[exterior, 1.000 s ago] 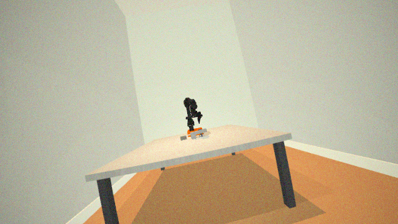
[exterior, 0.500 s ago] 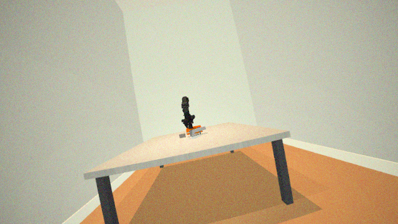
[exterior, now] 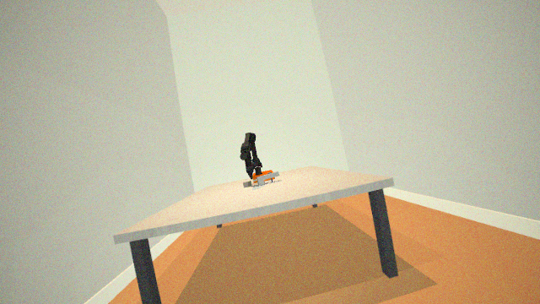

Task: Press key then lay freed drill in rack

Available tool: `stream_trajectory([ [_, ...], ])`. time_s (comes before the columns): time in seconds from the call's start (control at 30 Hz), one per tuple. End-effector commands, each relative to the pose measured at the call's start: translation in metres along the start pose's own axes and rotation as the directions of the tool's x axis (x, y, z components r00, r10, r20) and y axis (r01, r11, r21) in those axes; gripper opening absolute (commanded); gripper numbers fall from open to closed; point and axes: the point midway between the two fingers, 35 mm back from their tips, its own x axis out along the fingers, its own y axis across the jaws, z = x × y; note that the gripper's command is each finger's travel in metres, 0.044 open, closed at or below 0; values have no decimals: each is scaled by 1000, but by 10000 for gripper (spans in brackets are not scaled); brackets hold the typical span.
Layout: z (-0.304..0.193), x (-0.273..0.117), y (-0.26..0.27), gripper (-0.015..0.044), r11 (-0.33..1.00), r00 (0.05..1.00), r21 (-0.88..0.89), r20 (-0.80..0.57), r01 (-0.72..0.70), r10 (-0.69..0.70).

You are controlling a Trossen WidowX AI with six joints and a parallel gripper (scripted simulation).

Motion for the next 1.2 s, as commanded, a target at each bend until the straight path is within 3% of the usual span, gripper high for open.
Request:
stream_trajectory([
  [0.0, 0, 2, 1, 440, 1000, 1000, -16, 4, -2, 2],
  [1.17, 12, 45, 1, 440, 1000, 1000, -16, 6, -2, 2],
])
